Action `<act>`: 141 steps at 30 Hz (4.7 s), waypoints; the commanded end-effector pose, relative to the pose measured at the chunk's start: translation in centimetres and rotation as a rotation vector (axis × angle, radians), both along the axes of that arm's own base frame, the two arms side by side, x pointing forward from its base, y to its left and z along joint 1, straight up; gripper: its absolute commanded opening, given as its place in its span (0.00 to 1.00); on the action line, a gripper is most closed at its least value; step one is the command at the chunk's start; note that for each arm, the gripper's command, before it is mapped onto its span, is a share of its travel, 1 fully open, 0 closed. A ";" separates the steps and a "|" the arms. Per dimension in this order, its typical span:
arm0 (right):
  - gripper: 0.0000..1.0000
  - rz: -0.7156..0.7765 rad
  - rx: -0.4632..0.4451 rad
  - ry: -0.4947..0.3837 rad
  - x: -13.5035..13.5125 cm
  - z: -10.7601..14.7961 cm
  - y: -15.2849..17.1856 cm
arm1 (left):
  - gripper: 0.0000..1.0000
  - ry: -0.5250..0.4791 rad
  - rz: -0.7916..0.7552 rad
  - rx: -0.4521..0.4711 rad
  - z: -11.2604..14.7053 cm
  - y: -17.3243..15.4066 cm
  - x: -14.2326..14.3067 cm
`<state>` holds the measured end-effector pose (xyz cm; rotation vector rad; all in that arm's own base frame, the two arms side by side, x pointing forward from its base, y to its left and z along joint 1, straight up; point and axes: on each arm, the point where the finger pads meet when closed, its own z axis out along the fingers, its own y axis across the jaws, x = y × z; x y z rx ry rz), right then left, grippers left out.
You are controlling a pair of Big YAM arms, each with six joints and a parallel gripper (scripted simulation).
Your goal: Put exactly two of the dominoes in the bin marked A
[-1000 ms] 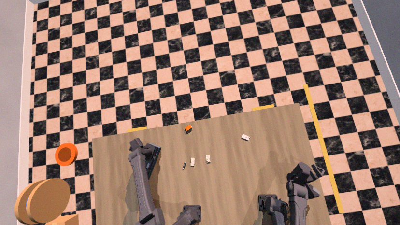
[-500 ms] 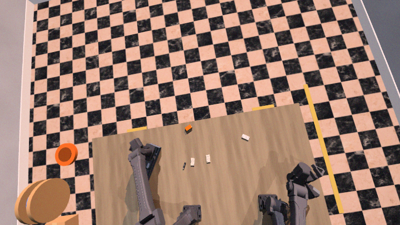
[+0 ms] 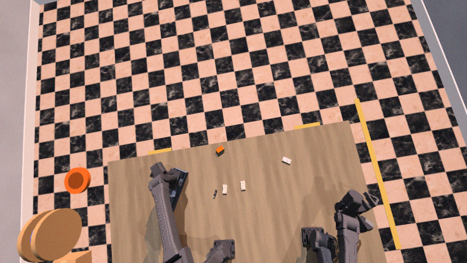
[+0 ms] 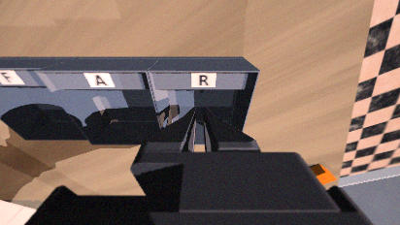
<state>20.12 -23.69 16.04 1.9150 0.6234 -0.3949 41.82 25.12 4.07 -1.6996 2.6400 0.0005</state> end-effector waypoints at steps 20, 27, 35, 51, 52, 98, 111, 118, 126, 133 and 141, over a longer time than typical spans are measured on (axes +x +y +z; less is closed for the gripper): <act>1.00 -0.008 -0.003 -0.007 0.0 0.3 -0.2 | 0.09 -0.060 -0.002 0.036 7.3 1.5 1.8; 1.00 -0.008 -0.003 -0.007 0.0 0.3 -0.2 | 0.09 -0.011 0.000 0.007 5.4 1.0 -1.1; 1.00 -0.008 -0.003 -0.007 0.0 0.3 -0.2 | 0.09 -0.030 0.000 0.022 5.3 3.0 -4.3; 1.00 -0.008 -0.003 -0.007 0.0 0.3 -0.2 | 0.09 -0.011 -0.023 0.008 4.2 3.5 -6.9; 1.00 -0.008 -0.003 -0.007 0.0 0.3 -0.2 | 0.09 -0.011 -0.022 0.008 4.2 3.5 -6.9; 1.00 -0.008 -0.003 -0.007 0.0 0.3 -0.2 | 0.09 0.002 -0.001 -0.002 -2.7 3.6 -7.3; 1.00 -0.008 -0.003 -0.007 0.0 0.3 -0.2 | 0.09 0.002 -0.001 -0.002 -2.8 3.5 -7.3; 1.00 -0.008 -0.003 -0.007 0.0 0.3 -0.2 | 0.09 0.002 -0.001 -0.002 -2.8 3.4 -7.3; 1.00 -0.008 -0.003 -0.007 0.0 0.3 -0.2 | 0.09 0.002 -0.001 -0.002 -2.9 3.3 -7.3; 1.00 -0.008 -0.003 -0.007 0.0 0.3 -0.2 | 0.09 0.002 0.001 -0.002 -2.9 3.3 -7.3; 1.00 -0.008 -0.003 -0.007 0.0 0.3 -0.2 | 0.09 0.002 0.001 -0.002 -2.9 3.3 -7.2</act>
